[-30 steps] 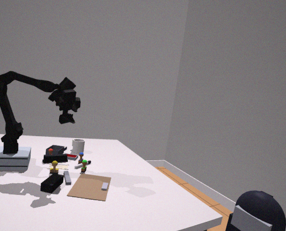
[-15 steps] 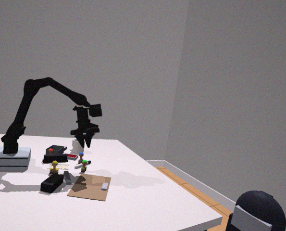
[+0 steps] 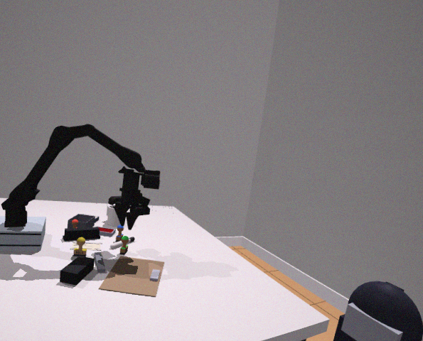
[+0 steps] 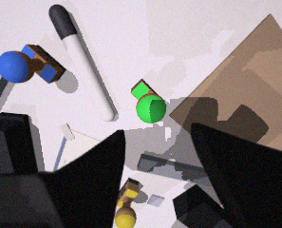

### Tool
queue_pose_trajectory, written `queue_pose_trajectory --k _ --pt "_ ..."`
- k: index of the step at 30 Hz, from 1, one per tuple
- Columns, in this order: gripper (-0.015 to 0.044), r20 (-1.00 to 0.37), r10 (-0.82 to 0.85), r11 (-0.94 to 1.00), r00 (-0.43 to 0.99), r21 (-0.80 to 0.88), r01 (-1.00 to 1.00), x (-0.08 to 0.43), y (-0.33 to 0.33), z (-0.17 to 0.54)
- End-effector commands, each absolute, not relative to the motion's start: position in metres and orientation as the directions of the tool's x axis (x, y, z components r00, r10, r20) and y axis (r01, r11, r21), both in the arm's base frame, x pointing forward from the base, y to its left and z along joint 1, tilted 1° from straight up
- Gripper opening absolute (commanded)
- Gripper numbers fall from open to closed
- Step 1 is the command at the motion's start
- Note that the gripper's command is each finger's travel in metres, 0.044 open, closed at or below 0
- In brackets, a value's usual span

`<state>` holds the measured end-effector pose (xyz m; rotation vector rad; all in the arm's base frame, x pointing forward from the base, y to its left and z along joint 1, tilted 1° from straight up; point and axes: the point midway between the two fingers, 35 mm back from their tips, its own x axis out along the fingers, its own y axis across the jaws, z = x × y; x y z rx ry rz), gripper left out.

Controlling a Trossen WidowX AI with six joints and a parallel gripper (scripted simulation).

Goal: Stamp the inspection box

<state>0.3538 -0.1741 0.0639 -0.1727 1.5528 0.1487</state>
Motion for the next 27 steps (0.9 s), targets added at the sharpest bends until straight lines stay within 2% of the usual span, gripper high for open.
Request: queue_pose_trajectory --k 1,27 --pt "0.0222 -1.0 0.0 0.98 0.008 -0.002 -0.198 0.355 -0.173 0.058" --pt "0.0222 -1.0 0.0 0.98 0.008 -0.002 -0.198 0.357 -0.174 0.015"
